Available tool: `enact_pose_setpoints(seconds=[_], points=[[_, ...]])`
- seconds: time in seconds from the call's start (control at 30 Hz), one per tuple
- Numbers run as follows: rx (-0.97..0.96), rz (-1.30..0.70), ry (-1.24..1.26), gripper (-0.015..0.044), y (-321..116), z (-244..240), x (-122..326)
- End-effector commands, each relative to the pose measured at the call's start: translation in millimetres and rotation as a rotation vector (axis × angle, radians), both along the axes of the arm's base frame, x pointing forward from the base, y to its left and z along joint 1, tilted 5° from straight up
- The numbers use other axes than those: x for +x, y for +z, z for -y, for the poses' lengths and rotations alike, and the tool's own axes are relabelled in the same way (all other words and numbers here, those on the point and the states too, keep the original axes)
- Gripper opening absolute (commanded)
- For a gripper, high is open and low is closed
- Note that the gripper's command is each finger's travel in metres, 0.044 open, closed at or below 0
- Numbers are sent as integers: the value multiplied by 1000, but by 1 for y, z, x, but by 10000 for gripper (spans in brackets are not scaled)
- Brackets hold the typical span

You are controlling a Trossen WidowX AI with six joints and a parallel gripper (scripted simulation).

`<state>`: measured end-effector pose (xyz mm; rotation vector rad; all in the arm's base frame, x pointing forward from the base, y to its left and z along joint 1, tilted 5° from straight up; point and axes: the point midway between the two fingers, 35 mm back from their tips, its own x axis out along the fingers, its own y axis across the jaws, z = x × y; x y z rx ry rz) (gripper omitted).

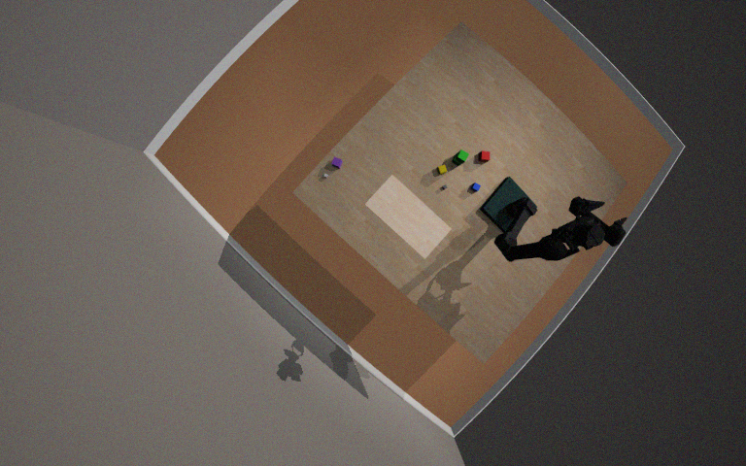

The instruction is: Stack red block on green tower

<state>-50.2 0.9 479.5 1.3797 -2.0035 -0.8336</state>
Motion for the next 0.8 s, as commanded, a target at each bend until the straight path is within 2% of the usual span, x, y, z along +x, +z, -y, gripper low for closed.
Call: enact_pose_setpoints(seconds=[0.0,0.03,0.17,0.3,0.57,0.77], points=[[7,-4,6,426,0,2,0],[29,-16,22,440,-2,9,2],[179,-125,147,440,-13,57,14],[282,-290,225,440,-20,84,24],[480,-735,458,440,-46,142,62],[553,-1075,671,440,-73,179,105]])
